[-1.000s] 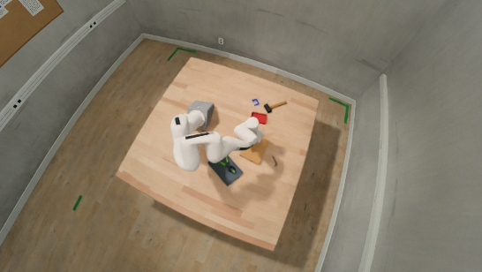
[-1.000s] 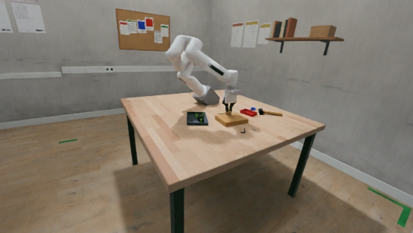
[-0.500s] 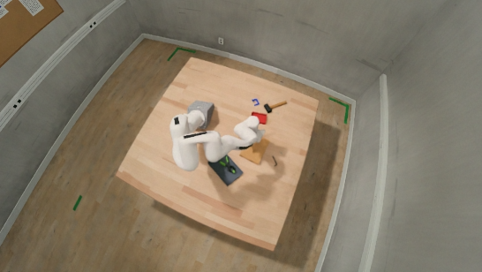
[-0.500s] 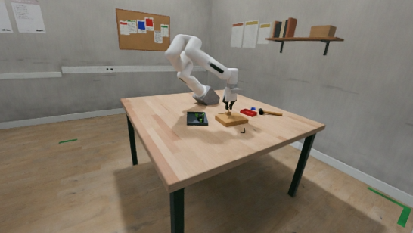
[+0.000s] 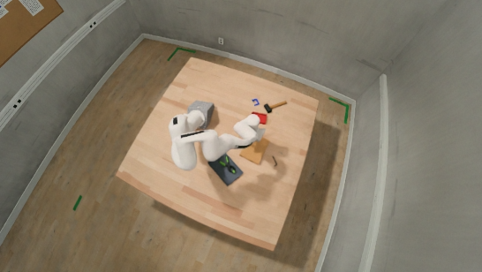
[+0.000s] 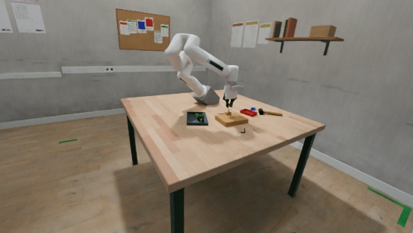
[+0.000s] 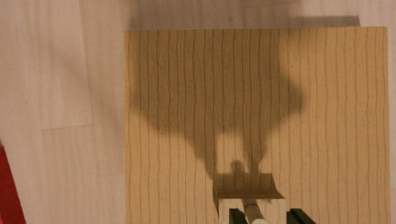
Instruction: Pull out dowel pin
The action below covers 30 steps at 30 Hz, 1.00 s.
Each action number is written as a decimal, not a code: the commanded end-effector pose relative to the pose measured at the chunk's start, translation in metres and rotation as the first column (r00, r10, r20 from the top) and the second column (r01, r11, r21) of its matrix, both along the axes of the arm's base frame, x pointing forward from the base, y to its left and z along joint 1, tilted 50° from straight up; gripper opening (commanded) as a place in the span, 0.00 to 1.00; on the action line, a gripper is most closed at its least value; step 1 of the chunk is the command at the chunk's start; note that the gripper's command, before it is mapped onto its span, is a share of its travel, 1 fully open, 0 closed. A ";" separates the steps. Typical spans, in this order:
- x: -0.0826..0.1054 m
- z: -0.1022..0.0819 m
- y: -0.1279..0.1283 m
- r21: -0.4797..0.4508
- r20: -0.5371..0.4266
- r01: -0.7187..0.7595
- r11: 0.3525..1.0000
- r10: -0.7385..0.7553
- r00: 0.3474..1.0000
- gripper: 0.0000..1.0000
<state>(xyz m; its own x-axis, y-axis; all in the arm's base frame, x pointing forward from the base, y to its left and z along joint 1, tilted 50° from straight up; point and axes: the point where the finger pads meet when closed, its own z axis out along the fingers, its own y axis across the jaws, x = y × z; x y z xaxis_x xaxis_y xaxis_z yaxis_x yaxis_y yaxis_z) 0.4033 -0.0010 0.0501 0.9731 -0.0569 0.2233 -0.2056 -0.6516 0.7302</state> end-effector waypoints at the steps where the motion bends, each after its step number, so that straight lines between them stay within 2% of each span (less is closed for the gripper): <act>1: 0.000 0.005 0.006 0.001 0.002 -0.001 1.000 0.001 1.000 0.28; 30: -0.001 0.010 0.012 0.001 0.002 -0.001 1.000 0.001 1.000 0.28</act>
